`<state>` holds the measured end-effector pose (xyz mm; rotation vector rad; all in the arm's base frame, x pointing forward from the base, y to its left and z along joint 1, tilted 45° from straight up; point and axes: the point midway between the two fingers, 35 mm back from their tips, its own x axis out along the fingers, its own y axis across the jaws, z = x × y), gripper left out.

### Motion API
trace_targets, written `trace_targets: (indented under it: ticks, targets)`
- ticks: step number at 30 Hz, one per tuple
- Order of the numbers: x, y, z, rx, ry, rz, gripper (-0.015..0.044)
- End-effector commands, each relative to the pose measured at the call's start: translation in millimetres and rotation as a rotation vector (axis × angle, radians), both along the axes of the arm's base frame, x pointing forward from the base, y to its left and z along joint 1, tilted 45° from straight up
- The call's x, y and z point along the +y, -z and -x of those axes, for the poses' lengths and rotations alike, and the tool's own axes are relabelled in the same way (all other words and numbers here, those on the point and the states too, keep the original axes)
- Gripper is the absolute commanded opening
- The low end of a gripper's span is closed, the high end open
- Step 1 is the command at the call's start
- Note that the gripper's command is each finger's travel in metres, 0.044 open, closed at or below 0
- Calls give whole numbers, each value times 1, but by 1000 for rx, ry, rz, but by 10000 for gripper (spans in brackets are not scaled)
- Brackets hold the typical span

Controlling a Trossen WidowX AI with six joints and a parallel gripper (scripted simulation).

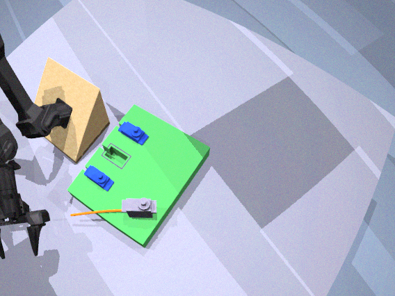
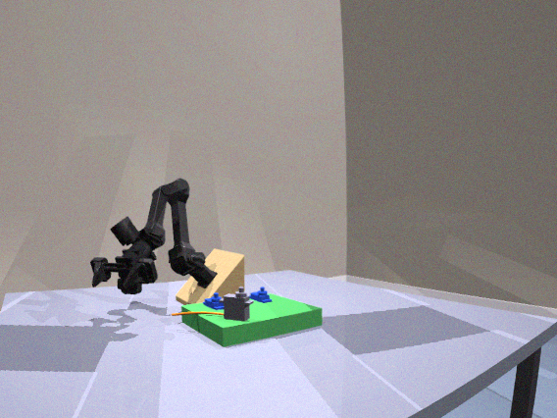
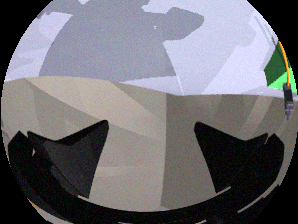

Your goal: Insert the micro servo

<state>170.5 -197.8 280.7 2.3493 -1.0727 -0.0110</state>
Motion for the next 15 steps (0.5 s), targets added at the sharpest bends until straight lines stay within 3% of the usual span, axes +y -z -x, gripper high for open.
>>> trace_targets:
  ticks: [1,15]
  targets:
    - [-3,5,-9,90,6,5,440]
    - [-4,23,-38,375,-18,47,440]
